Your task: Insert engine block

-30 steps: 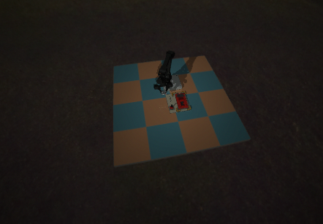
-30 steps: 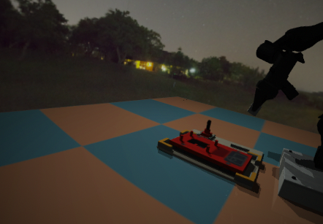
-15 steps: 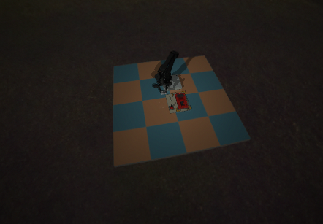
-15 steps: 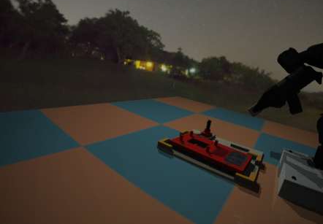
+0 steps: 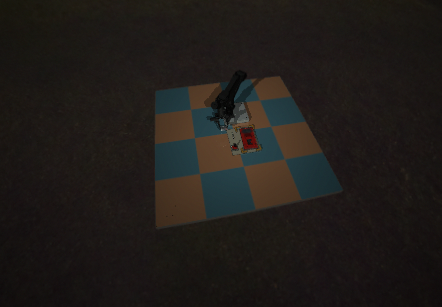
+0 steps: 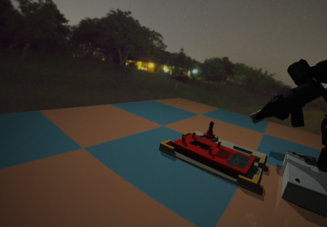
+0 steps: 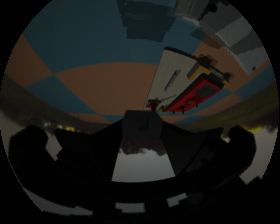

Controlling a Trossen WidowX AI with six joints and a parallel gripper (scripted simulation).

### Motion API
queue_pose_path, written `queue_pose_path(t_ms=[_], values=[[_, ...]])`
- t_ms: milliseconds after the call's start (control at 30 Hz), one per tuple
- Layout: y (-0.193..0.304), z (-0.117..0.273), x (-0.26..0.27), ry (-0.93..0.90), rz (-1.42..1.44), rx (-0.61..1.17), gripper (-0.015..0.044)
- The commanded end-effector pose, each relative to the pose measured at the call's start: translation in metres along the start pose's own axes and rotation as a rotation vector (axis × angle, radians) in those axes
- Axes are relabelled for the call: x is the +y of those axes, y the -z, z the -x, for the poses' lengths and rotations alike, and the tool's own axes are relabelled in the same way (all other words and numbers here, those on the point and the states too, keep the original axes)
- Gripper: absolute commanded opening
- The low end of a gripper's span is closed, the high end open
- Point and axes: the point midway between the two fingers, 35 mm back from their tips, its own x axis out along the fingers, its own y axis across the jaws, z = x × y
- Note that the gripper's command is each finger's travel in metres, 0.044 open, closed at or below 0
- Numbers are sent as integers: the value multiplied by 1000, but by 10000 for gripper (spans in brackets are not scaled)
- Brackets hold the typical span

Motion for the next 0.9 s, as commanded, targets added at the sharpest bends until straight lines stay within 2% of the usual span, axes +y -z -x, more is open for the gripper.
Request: queue_pose_path(t_ms=[0,867], values=[[-6,-6,-1,4,5,10,0],[-48,-41,-1,4,4,10,0]])
